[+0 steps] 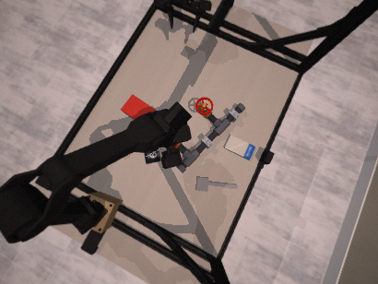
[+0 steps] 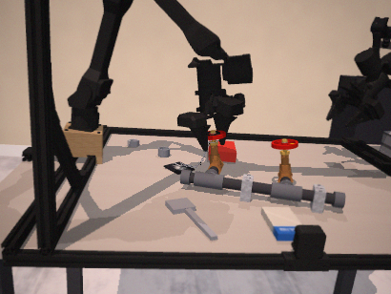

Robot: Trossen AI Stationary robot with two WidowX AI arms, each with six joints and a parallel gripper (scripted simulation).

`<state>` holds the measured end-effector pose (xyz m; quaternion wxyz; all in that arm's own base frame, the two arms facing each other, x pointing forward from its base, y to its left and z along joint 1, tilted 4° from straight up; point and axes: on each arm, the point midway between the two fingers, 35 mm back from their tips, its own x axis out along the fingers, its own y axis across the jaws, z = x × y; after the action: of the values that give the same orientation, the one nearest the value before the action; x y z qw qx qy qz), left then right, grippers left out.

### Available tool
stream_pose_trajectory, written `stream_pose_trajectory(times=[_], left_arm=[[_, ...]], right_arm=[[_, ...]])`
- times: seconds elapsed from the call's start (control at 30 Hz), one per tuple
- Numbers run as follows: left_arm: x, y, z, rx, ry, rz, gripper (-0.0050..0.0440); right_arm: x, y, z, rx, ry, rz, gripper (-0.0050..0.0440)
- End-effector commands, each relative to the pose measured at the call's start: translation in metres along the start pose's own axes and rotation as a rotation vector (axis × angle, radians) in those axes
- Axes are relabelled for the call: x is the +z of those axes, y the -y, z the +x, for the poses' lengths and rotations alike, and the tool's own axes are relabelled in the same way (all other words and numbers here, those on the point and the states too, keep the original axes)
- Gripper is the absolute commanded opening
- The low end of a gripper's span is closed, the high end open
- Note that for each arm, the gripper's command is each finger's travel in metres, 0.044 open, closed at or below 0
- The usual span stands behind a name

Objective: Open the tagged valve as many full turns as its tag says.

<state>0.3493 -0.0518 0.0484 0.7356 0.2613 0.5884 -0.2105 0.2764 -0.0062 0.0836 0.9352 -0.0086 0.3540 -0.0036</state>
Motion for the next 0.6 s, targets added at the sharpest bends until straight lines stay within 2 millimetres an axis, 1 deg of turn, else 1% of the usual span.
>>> stream_pose_trajectory(times=[0.0, 0.17, 0.23, 0.3, 0.57], left_arm=[[0.0000, -0.0001, 0.0000, 0.000, 0.000, -0.220, 0.0000], [0.0000, -0.0002, 0.0000, 0.001, 0.000, -0.530, 0.0000], [0.0000, -0.0002, 0.0000, 0.001, 0.000, -0.530, 0.0000], [-0.0001, -0.0002, 0.0000, 0.001, 0.000, -0.717, 0.0000], [-0.0002, -0.0003, 0.0000, 0.001, 0.000, -1.211, 0.0000]], right_arm=[[0.0000, 0.0000, 0.0000, 0.000, 0.000, 0.000, 0.0400], [0.0000, 0.0000, 0.0000, 0.000, 0.000, 0.000, 0.0400], [0.0000, 0.0000, 0.0000, 0.000, 0.000, 0.000, 0.0400], [0.0000, 0.0000, 0.0000, 0.000, 0.000, 0.000, 0.0400], [0.0000, 0.0000, 0.0000, 0.000, 0.000, 0.000, 0.0400]])
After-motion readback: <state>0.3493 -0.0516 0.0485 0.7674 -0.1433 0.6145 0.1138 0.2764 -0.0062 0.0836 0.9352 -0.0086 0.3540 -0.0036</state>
